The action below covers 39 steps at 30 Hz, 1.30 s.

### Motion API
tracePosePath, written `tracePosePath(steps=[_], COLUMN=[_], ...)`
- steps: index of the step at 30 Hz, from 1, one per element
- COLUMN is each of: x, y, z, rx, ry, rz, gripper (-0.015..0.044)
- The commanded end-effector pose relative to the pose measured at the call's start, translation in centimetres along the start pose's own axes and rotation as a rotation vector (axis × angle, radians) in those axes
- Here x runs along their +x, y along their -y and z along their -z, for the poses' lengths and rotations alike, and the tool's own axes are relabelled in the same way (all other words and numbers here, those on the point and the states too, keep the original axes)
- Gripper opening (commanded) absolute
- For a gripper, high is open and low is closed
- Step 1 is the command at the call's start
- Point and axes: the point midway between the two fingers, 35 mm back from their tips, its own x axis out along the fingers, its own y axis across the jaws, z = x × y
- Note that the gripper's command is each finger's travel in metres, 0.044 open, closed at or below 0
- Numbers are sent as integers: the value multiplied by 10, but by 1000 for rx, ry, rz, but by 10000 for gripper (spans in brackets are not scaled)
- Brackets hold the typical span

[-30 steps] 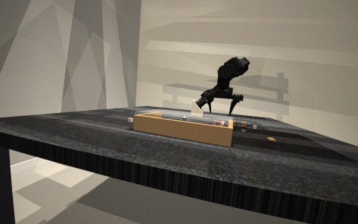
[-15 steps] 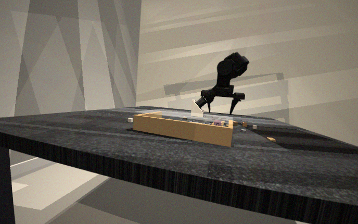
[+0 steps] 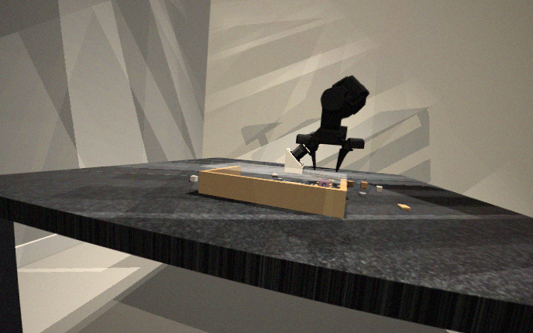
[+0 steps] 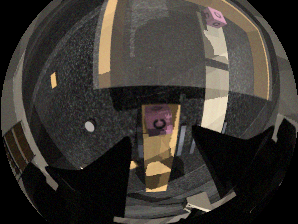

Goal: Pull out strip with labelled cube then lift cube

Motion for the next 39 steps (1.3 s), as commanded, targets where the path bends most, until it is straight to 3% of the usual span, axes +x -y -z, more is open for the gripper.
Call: tracePosePath(steps=[1,30,34,39], x=[10,51,49,49], y=[1,0,0,0], z=[-1,1,1,1], rx=[9,9,3,3], ry=[-7,-6,-7,-7], rz=[-6,-8,-3,-3], gripper=[250,250,145,112])
